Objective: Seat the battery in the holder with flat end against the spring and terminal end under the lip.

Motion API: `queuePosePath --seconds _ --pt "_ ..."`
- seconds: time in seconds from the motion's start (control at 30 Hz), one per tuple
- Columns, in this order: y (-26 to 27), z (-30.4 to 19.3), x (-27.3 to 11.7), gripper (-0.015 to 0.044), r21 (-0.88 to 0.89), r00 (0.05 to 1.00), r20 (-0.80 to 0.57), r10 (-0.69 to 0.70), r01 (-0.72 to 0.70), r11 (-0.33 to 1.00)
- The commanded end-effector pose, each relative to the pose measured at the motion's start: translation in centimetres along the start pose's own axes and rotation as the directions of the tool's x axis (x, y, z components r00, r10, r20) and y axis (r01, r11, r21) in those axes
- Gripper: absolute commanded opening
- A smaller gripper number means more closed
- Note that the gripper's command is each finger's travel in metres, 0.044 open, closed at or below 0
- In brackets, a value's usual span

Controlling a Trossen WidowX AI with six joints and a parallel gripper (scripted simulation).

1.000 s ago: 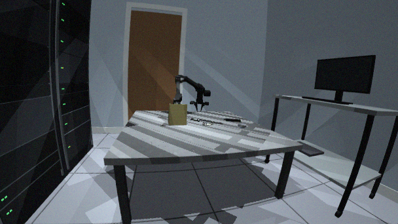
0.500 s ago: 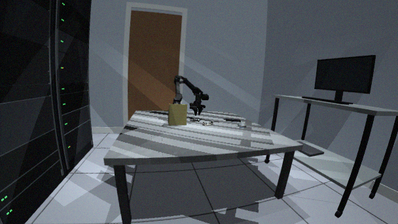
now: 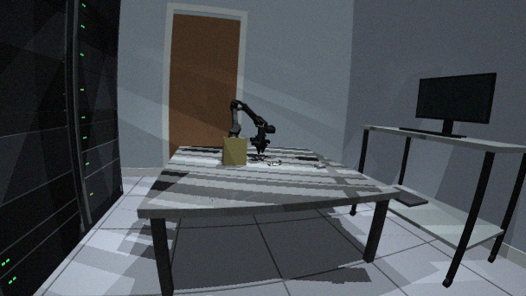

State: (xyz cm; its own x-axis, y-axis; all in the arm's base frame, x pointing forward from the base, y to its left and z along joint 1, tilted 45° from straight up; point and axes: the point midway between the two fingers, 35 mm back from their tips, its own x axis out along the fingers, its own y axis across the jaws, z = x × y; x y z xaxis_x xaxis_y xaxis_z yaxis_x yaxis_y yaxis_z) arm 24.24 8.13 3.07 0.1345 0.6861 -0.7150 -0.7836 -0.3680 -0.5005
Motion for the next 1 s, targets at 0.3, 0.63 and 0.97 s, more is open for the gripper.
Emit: queuePosePath --seconds 0.3,0.63,0.97 --pt "0.1 0.1 2.1 0.0249 0.007 1.000 0.007 0.005 -0.005 1.000" --pt "0.1 0.1 3.7 0.0249 0.005 1.000 0.007 0.003 -0.003 1.000" --pt "0.1 0.3 4.7 0.0196 0.003 1.000 0.009 0.000 -0.001 1.000"
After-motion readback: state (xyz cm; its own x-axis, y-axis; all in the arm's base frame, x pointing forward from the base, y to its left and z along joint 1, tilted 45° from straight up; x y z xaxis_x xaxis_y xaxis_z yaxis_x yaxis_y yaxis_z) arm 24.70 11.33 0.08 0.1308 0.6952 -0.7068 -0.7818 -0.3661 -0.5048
